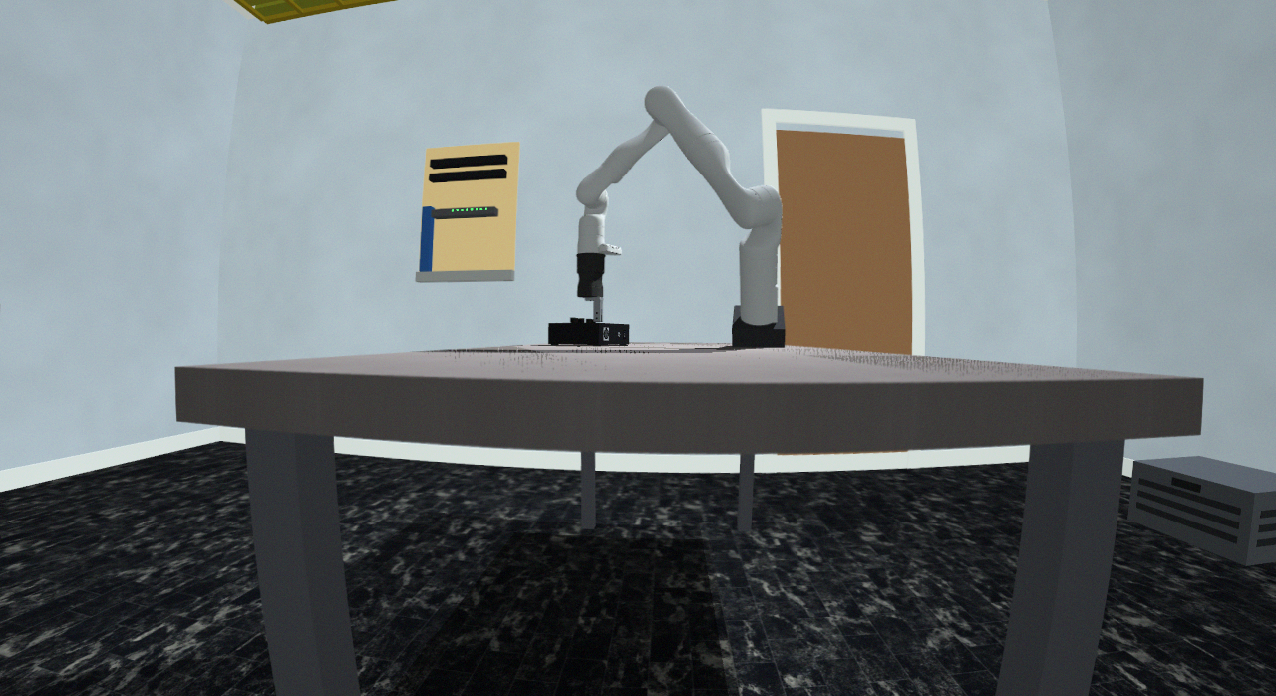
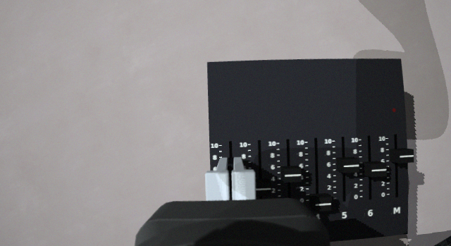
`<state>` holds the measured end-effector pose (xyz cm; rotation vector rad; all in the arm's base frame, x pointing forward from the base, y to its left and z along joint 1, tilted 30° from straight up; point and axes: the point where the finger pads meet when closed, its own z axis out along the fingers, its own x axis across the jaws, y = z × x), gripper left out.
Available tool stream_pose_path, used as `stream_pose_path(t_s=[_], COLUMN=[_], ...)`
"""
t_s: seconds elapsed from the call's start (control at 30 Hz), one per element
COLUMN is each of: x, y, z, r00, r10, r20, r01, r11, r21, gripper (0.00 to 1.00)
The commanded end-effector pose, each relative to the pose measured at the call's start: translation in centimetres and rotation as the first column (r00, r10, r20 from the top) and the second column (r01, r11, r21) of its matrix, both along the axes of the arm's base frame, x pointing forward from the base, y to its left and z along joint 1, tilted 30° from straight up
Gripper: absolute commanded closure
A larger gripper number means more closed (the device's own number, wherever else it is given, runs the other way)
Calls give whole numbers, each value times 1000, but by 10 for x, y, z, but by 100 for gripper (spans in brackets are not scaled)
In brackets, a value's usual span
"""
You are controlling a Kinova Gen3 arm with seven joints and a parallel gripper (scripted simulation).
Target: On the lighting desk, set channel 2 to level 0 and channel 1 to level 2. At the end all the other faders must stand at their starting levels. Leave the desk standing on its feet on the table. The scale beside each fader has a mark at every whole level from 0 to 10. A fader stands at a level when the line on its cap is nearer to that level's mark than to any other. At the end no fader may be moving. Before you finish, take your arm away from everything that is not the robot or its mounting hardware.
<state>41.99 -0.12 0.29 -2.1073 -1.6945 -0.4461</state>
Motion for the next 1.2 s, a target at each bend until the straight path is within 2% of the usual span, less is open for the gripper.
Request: stream_pose_path(t_s=[0.0, 1.17], x=[1, -4], y=[-1, 0], z=[0, 1], r00=[1000, 1000], r10=[-1, -1], r20=[2, 2], r01=[1, 1], r11=[1000, 1000], r21=[-1, -1], gripper=[100, 100])
